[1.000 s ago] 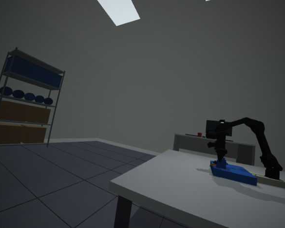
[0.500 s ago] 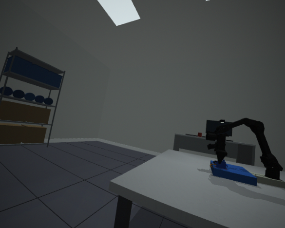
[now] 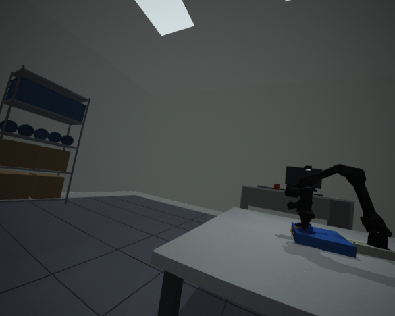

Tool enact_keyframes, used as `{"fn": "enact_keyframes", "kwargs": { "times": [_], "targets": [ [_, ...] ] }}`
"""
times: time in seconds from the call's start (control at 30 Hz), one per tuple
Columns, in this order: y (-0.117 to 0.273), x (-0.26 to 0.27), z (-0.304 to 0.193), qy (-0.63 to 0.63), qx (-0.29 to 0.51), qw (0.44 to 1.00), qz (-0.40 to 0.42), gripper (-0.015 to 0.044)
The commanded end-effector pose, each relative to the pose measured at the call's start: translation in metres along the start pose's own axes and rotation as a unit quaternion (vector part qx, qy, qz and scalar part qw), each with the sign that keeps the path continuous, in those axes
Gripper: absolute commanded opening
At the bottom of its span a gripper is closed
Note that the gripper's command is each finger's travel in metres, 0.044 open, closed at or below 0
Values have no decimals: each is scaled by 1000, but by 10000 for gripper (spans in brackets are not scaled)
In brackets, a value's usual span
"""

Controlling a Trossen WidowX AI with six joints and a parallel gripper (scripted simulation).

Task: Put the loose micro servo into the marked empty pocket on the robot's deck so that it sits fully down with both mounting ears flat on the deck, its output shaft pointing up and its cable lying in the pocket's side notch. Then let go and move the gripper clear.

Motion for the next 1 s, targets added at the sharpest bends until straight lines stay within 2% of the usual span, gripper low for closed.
{"fn": "enact_keyframes", "kwargs": {
  "times": [0.0, 0.27, 0.5, 0.6, 0.7, 0.97],
  "targets": [
    [-4, 0, 0, 1, 0, 1000, 0, 0],
    [-11, 0, 0, 1, 0, 1000, -1, 0],
    [-9, 0, 0, 1, 0, 1000, 0, 184],
    [-1, 0, 0, 1, 0, 1000, 0, 187],
    [23, 0, -4, 1, 0, 1000, 0, 187],
    [26, 0, -9, 1, 0, 1000, 0, 187]
  ]
}}
Point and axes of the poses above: the point midway between the two fingers, 35 mm back from their tips, its own y axis back along the fingers, its own x axis across the jaws, z = x × y, the point moved 5 cm from there along y, back along the fingers, and after that the axes turned 8 degrees about y, right-handed, at the moved point
